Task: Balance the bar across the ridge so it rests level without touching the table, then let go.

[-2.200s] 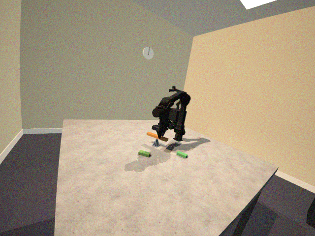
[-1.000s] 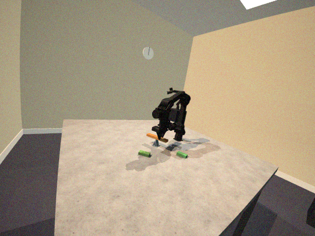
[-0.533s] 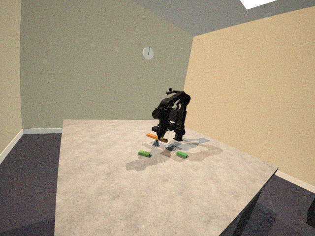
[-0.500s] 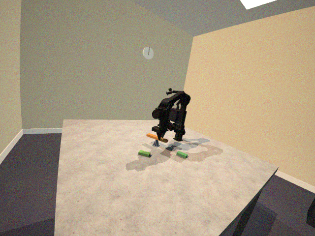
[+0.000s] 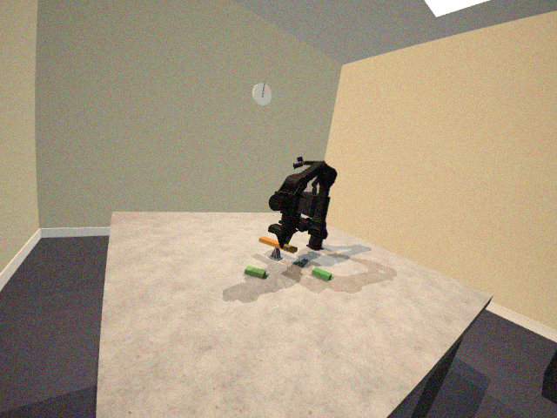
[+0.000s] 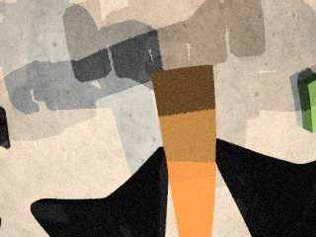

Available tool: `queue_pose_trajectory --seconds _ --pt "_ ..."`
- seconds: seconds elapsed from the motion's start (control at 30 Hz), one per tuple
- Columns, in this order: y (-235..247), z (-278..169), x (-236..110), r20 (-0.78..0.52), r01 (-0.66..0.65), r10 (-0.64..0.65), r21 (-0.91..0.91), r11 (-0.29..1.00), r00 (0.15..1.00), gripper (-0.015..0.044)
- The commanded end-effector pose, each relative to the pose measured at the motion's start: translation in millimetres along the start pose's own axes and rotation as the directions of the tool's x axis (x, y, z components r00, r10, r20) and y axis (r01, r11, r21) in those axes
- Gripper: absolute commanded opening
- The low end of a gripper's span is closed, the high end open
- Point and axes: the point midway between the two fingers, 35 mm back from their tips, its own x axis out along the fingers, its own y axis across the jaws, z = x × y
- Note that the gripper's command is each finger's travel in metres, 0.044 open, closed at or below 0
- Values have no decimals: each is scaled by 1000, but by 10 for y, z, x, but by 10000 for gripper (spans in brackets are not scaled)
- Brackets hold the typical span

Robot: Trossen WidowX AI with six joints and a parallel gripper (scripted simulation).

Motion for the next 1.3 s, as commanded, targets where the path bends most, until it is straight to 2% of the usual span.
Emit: queue_pose_trajectory --seconds 0.0,1.27 --pt "-2 -3 4 -1 1 -1 -6 1000 1000 0" --pt "1 -3 36 -1 1 -1 -6 1000 1000 0"
